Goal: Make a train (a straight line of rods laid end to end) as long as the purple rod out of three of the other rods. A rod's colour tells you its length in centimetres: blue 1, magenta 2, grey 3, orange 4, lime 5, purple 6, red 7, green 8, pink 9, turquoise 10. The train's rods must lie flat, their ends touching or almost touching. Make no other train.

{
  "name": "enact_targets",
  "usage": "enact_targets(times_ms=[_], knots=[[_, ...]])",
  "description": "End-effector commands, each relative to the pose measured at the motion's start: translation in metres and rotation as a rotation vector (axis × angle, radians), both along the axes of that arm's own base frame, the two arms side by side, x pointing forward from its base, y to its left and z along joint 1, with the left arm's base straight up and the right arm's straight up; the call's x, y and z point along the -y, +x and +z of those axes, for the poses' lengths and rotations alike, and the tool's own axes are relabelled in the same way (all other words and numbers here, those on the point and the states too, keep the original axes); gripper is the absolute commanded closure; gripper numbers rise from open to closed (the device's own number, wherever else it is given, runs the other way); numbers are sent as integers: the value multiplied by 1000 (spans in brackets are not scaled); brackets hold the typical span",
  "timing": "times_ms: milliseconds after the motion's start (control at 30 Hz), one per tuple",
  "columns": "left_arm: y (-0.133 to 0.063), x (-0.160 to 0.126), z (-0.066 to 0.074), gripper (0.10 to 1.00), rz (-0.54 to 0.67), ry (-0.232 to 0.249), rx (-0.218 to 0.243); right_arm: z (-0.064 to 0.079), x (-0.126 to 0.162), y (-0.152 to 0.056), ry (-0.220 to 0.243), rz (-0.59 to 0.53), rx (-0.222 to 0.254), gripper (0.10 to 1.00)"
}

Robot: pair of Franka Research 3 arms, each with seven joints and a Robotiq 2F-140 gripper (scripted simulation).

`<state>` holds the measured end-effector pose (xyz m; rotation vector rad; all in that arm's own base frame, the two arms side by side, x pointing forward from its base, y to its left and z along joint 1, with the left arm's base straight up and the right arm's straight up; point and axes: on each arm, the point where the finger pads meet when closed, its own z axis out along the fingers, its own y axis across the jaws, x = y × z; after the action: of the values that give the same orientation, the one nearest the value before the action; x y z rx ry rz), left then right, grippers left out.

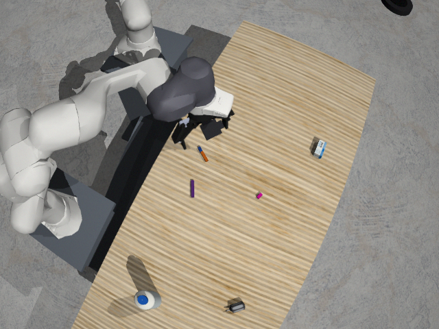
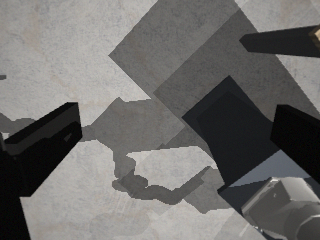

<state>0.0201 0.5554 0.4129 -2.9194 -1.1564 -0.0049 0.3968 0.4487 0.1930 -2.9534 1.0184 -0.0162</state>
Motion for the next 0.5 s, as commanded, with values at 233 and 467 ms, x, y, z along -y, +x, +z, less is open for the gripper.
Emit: enact_targets(times_ms=[233,467], knots=[[-1,1,0,98,-4,-3,-2,7,5,-5,-13,14,-15,98],[-1,1,0,98,-4,-3,-2,7,5,-5,-13,14,-15,98]])
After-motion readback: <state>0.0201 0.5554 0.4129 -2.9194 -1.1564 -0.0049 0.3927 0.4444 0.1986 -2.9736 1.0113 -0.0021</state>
